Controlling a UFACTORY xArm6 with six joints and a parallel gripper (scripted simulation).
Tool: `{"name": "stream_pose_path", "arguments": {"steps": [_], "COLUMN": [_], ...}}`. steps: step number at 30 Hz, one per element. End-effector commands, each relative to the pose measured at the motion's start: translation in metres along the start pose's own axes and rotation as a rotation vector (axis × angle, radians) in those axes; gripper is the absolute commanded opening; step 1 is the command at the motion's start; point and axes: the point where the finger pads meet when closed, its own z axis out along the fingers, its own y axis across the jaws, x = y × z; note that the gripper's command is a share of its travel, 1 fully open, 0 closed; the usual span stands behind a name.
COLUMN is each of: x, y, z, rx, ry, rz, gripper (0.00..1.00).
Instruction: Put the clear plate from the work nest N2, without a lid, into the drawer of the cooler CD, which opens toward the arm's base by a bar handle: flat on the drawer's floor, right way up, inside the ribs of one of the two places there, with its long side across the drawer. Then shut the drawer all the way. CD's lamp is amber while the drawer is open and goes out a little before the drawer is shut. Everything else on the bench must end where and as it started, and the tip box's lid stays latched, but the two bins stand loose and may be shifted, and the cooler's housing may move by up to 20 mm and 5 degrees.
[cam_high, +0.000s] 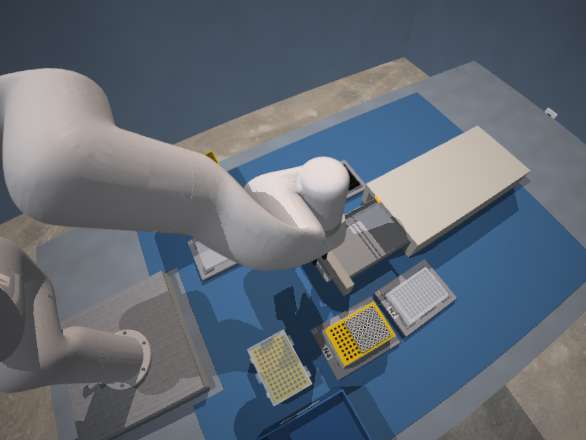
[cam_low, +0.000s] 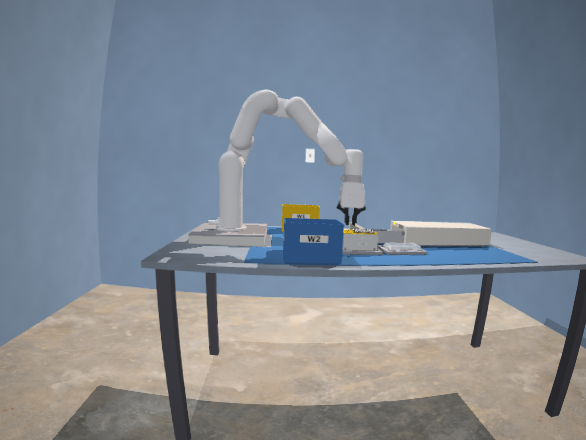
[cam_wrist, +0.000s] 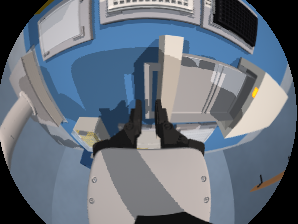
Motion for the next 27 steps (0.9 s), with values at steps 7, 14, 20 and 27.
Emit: {"name": "stream_pose_path", "arguments": {"steps": [7,14,20,27], "x": [0.0,0.0,0.0,0.0], "y": [0.003,0.003,0.003,0.003], "z": [-0.022,-0.03,-0.04,-0.052], "rx": [-0.011,-0.011,-0.011,-0.011], "ry": [0.0,0.0,0.0,0.0], "rz": [0.0,0.0,0.0,0.0], "gripper": [0.21,0.21,0.21,0.21]}}
